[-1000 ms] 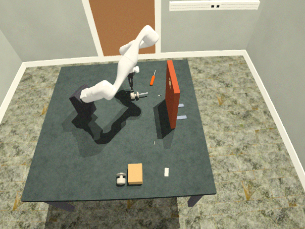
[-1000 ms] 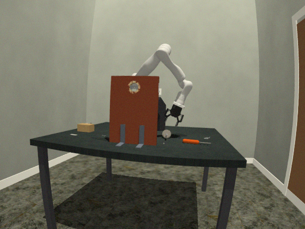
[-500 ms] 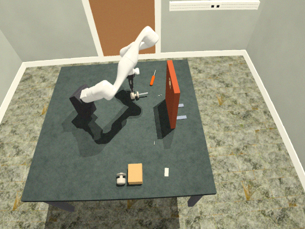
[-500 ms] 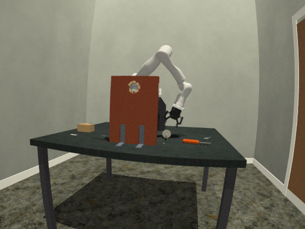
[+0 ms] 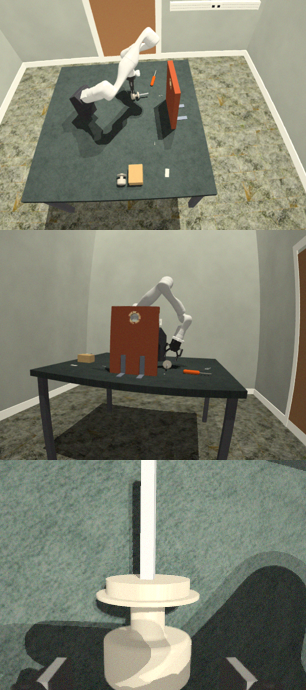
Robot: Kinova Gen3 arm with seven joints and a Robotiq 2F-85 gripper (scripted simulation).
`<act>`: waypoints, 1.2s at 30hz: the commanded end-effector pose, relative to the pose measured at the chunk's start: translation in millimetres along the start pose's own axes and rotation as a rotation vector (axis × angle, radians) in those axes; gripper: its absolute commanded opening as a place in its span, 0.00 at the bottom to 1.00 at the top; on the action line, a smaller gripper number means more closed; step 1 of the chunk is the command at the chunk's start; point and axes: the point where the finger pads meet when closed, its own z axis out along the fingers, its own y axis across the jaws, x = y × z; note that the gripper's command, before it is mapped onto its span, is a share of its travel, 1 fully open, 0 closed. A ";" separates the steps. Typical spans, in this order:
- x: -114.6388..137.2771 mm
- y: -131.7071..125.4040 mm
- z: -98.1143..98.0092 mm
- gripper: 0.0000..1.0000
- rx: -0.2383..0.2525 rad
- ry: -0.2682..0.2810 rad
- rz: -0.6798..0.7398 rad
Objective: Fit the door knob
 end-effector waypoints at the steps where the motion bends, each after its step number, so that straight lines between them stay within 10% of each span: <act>1: -0.7 1.0 7.4 0.90 -0.004 -0.001 -0.001; 36: -0.7 1.1 42.3 0.90 -0.004 -0.001 -0.001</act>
